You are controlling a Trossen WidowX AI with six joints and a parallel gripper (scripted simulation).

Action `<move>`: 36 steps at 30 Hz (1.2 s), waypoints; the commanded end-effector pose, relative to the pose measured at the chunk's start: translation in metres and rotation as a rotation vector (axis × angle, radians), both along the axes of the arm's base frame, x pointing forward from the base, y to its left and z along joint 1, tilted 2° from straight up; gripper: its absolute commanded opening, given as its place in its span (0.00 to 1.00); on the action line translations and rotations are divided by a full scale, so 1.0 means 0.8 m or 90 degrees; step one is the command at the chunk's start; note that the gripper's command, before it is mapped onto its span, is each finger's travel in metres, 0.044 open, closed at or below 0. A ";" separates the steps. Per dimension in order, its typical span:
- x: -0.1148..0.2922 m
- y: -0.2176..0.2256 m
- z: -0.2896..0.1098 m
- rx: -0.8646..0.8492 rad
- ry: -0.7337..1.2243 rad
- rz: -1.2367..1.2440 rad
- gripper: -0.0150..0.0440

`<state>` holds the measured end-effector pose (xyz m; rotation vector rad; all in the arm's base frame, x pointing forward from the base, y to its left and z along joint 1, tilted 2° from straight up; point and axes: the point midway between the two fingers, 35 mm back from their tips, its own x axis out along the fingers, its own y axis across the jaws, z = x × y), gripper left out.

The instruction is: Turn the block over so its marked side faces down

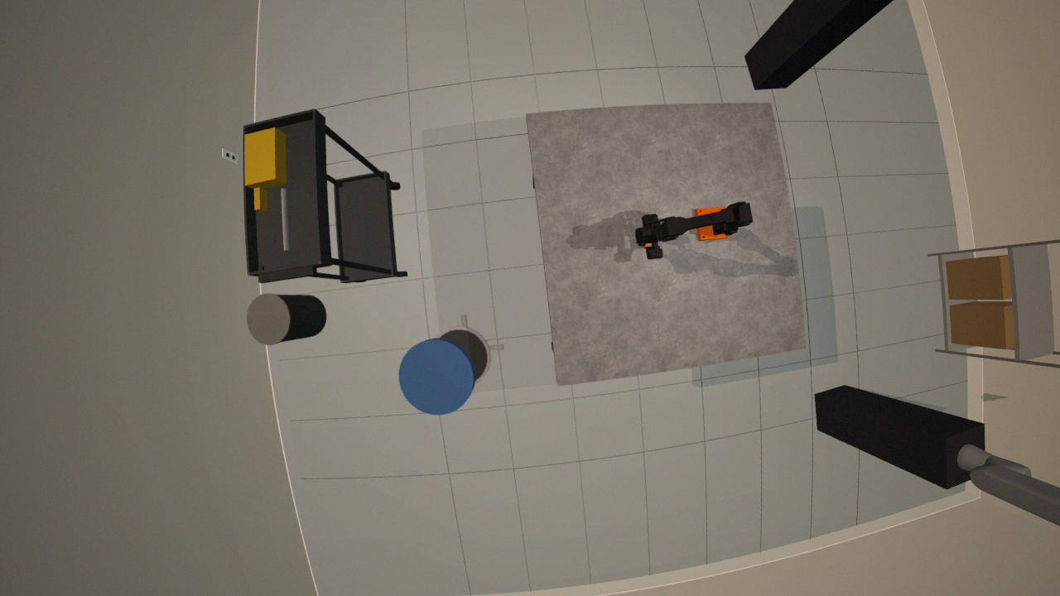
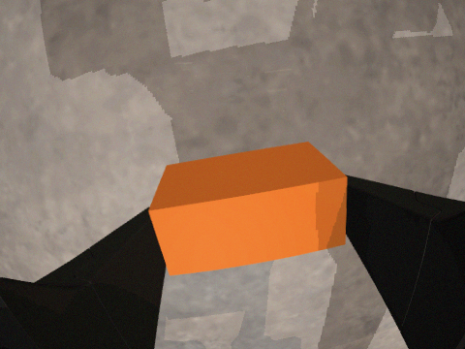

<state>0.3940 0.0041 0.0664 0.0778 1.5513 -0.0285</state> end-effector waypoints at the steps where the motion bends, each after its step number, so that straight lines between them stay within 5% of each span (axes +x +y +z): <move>1: 0.002 0.000 0.011 0.002 -0.011 -0.001 0.25; 36: 0.004 0.001 -0.007 -0.020 -0.299 -0.009 0.25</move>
